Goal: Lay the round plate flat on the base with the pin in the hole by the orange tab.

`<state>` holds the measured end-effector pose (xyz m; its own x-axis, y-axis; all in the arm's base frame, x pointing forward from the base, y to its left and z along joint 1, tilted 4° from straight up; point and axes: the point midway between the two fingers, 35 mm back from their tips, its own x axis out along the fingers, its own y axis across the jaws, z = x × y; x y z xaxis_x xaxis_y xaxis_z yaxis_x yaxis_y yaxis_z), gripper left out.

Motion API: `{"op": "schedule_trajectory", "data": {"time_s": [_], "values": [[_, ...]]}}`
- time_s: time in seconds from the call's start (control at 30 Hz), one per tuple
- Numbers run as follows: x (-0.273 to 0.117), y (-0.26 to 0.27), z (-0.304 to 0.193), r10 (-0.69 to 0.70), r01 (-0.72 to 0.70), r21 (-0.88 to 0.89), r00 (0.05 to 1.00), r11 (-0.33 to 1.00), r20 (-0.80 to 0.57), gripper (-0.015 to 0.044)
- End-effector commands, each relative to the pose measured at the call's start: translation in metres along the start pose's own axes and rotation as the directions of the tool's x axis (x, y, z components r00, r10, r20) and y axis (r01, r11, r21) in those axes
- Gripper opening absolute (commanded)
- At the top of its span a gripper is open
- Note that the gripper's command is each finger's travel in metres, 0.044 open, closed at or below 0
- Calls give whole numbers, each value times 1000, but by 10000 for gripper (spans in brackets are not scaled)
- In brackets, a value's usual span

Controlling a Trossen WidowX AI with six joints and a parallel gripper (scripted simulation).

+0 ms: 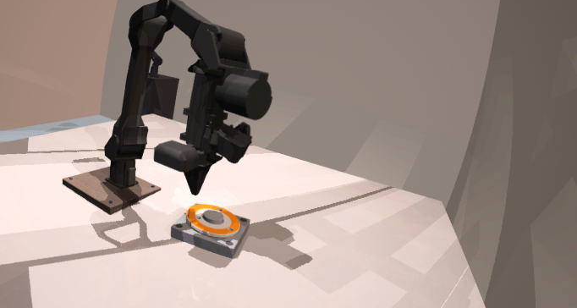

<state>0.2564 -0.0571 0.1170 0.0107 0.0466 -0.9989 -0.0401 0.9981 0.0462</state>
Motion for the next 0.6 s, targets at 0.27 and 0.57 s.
{"op": "schedule_trajectory", "data": {"time_s": [0.27,0.57], "values": [[44,0,-2,10,-10,-7,1000,1000,-14,0],[50,2,-5,10,-10,-6,1000,1000,-14,0]]}}
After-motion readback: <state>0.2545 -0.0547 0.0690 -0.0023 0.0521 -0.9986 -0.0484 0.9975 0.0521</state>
